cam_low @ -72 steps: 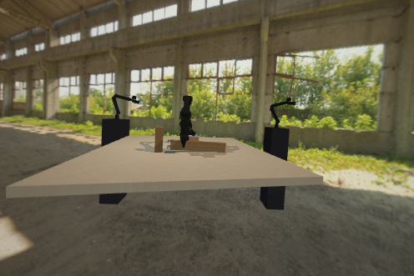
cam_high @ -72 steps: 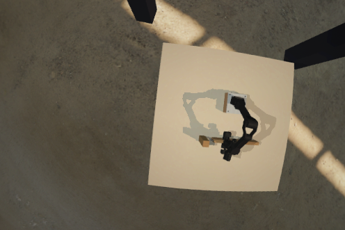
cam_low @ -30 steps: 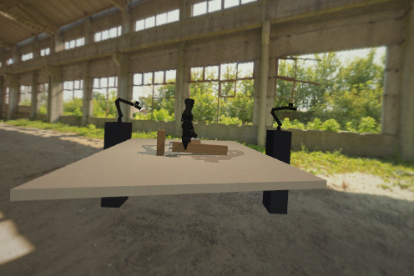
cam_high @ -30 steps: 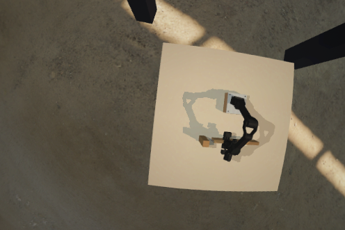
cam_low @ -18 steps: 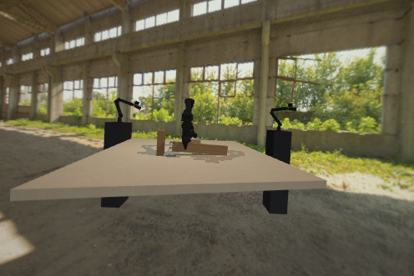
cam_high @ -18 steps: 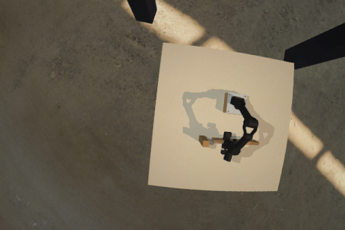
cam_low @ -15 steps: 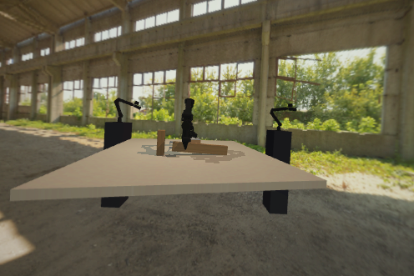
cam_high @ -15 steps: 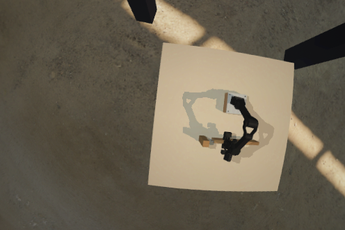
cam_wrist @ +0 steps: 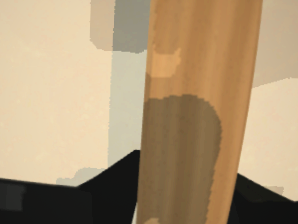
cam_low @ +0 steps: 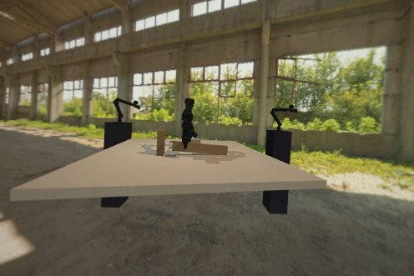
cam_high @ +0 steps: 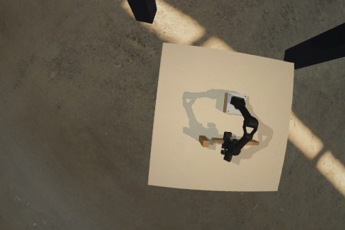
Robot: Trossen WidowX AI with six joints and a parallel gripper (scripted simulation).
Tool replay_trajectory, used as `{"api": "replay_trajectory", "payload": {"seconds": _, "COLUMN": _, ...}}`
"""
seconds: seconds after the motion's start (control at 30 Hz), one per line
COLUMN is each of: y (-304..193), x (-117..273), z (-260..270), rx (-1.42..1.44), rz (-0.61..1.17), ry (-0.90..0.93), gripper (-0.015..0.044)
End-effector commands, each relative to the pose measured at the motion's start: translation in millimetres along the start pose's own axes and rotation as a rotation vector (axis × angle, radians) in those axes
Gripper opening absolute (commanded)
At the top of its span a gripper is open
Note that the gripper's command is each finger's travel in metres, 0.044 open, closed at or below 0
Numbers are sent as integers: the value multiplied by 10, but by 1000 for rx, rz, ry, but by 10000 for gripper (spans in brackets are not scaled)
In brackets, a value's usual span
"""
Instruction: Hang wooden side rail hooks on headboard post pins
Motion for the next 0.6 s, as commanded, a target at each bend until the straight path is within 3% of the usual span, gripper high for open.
{"api": "replay_trajectory", "payload": {"seconds": 0.0, "y": -15, "x": 88, "z": -43, "rx": 3, "rz": 6, "ry": -27, "gripper": 0}}
{"api": "replay_trajectory", "payload": {"seconds": 0.57, "y": -38, "x": 70, "z": -58, "rx": 3, "rz": 7, "ry": -28, "gripper": 0}}
Point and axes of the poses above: the point midway between the two fingers, 35 mm back from their tips, its own x axis back along the fingers, its own z axis across the jaws, y = z × x, the point moved 5 cm from there along x, back along the fingers, and after that the axes turned 11 degrees about x, right-handed, at the moved point
